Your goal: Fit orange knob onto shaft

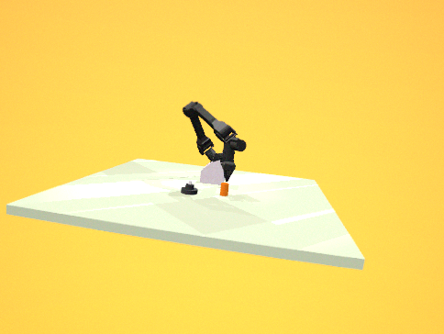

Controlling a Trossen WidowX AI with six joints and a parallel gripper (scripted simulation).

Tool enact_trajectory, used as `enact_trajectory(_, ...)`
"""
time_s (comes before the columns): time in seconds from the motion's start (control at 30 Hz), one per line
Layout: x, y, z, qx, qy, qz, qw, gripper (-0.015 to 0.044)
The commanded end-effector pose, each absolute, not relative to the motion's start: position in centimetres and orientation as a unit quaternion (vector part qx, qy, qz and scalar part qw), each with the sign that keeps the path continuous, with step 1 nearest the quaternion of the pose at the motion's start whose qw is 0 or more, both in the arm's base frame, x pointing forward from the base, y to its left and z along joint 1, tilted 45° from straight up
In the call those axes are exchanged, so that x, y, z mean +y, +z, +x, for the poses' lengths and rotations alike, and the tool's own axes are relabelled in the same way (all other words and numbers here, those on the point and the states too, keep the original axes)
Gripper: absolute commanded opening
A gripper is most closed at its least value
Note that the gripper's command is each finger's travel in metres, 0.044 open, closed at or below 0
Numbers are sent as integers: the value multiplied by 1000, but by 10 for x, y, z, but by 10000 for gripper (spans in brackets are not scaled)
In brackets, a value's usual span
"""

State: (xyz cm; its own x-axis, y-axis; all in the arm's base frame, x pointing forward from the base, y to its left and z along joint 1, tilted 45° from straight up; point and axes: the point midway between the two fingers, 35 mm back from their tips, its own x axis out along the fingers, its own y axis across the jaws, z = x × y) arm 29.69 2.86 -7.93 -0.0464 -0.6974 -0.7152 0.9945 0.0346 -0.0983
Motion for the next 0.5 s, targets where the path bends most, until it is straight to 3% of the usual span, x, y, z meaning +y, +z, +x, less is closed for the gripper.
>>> enact_trajectory(0.0,35,-69,296,310,-656,241,644,440)
enact_trajectory(0.47,23,-82,295,310,-657,241,644,440)
